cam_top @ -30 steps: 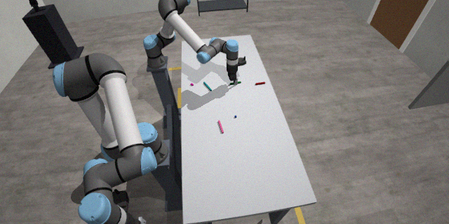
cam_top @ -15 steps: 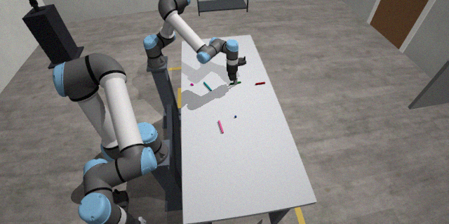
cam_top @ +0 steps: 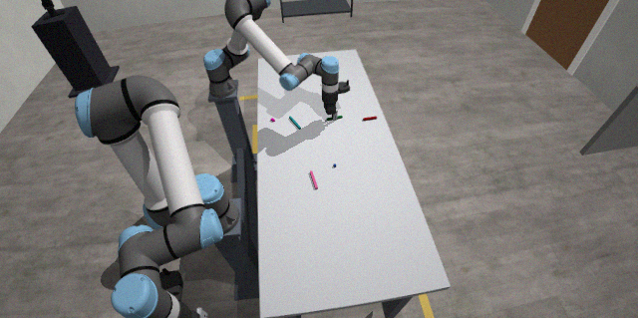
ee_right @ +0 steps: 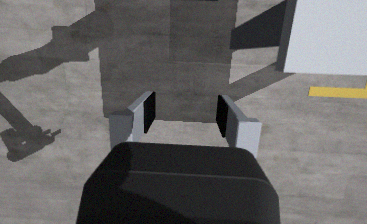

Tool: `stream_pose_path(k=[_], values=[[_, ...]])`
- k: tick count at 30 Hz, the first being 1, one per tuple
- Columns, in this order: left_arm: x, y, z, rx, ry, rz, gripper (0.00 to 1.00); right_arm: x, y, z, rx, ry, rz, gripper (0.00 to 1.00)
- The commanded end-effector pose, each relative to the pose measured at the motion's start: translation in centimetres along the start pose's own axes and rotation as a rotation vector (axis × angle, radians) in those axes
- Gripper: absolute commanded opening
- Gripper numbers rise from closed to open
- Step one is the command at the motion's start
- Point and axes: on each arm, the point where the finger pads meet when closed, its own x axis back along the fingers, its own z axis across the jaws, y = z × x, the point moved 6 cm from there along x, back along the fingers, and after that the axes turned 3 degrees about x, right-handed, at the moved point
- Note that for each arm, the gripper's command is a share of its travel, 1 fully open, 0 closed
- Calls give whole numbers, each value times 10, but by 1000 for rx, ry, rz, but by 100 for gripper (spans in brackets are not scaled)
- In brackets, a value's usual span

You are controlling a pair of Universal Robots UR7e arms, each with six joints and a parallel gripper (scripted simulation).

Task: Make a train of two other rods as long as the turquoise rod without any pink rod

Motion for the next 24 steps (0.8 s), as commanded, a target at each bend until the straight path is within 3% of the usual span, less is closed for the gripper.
stream_pose_path(k=[1,9,21,24], values=[[1,0,0,0,2,2,24,0,0,0,0,0,-1,100],[8,0,0,0,2,2,24,0,0,0,0,0,-1,100],[86,0,0,0,2,2,24,0,0,0,0,0,-1,100],[91,0,0,0,2,2,24,0,0,0,0,0,-1,100]])
